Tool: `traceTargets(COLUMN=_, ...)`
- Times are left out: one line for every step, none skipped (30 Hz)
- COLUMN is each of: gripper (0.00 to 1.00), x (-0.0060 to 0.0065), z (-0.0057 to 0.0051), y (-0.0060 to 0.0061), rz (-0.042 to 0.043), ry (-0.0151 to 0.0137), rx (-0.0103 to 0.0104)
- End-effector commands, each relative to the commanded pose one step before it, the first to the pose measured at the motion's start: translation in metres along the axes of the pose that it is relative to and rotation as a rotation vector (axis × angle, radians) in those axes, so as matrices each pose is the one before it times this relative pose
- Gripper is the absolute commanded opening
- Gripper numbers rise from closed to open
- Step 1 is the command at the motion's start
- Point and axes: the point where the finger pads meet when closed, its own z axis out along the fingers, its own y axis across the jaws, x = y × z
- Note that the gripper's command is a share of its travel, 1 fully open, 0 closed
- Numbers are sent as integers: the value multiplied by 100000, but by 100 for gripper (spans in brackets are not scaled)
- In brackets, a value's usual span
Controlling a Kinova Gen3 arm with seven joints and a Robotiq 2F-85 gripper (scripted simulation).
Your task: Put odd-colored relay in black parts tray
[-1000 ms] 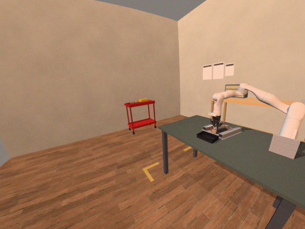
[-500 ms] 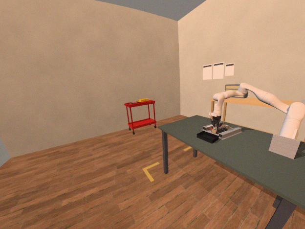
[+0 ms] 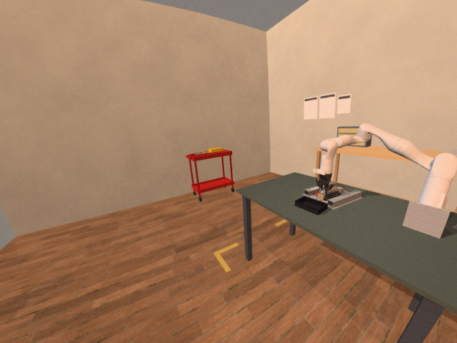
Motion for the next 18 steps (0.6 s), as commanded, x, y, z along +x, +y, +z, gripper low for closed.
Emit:
traceTargets(gripper=0, x=39, z=-124, y=19, rz=14, ry=136, rx=-1181)
traceTargets(gripper=0, x=0, z=-2, y=-8, rz=-1, ry=3, rx=-281)
traceTargets(gripper=0, x=0, z=-2, y=-7, rz=-2, ry=3, rx=-229)
traceTargets(gripper=0, x=0, z=-1, y=-5, rz=-1, ry=3, rx=-166)
traceTargets(gripper=0, x=0, z=-1, y=-3, rz=-1, ry=2, rx=-101)
traceTargets(gripper=0, x=0, z=0, y=-1, rz=0, ry=1, rx=-43)
traceTargets(gripper=0, x=0, z=0, y=0, rz=0, ry=0, rx=-7)
traceTargets(gripper=0, x=0, z=0, y=0, rz=0, ry=0, rx=-7)
traceTargets(gripper=0, x=0, z=0, y=-1, rz=0, ry=-1, rx=-44)
traceTargets(gripper=0, x=0, z=0, y=-3, rz=1, ry=-2, rx=-102)
traceTargets(gripper=0, x=0, z=-1, y=-4, rz=1, ry=-3, rx=-169)
traceTargets(gripper=0, x=0, z=-1, y=-6, rz=1, ry=-3, rx=-232)
traceTargets(gripper=0, x=0, z=0, y=0, rz=0, ry=0, rx=0)
traceTargets(gripper=0, x=0, z=0, y=0, rz=0, ry=0, rx=0)
traceTargets(gripper=0, x=0, z=-1, y=-7, rz=1, ry=-3, rx=-283)
traceTargets(gripper=0, x=0, z=-2, y=-8, rz=1, ry=-2, rx=-316)
traceTargets(gripper=0, x=0, z=-2, y=-9, rz=0, ry=0, rx=-327)
traceTargets(gripper=0, x=0, z=-2, y=-9, rz=-1, ry=2, rx=-314)
